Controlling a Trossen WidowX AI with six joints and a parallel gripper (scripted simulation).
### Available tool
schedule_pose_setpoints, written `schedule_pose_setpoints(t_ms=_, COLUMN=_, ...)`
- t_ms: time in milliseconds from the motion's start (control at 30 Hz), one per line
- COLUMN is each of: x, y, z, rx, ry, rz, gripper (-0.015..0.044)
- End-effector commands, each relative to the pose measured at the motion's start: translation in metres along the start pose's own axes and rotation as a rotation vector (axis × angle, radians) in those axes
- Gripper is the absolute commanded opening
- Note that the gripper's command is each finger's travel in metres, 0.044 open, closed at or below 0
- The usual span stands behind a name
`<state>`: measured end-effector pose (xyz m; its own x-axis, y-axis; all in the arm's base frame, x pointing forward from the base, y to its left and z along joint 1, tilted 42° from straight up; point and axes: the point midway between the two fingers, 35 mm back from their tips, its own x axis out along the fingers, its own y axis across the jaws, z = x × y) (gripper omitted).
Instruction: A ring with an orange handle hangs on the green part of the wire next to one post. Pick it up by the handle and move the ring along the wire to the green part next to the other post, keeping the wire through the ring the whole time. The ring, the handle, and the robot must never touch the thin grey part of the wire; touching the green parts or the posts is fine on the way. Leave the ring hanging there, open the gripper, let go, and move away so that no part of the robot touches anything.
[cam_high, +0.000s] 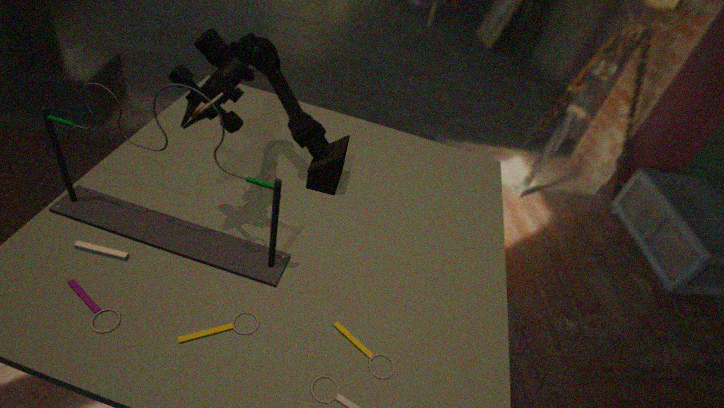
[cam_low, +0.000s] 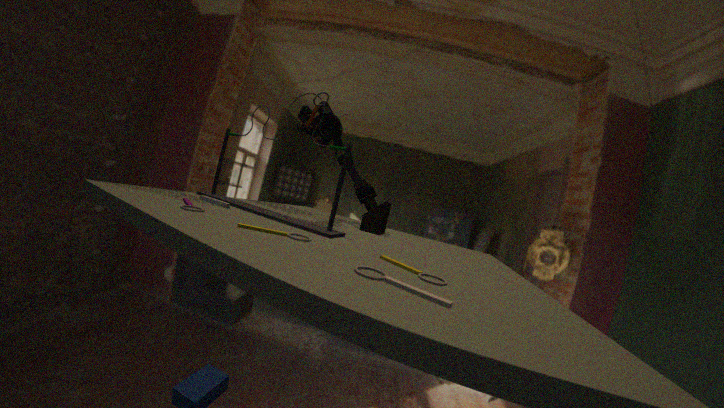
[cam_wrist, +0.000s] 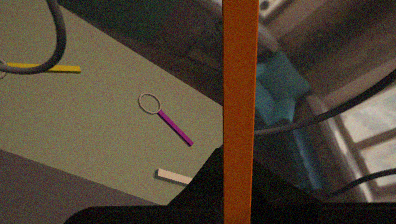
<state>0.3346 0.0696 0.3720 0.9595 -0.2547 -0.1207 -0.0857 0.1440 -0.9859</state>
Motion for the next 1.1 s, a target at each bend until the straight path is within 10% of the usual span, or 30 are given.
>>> schedule_pose_setpoints(t_ms=0, x=-0.001, y=-0.002, z=0.000, rx=-0.038, ry=0.005, rz=-0.022, gripper=-0.0150)
schedule_pose_setpoints(t_ms=1067, x=-0.004, y=-0.017, z=0.004, rx=-0.389, ry=0.045, rz=-0.212, gripper=-0.0150)
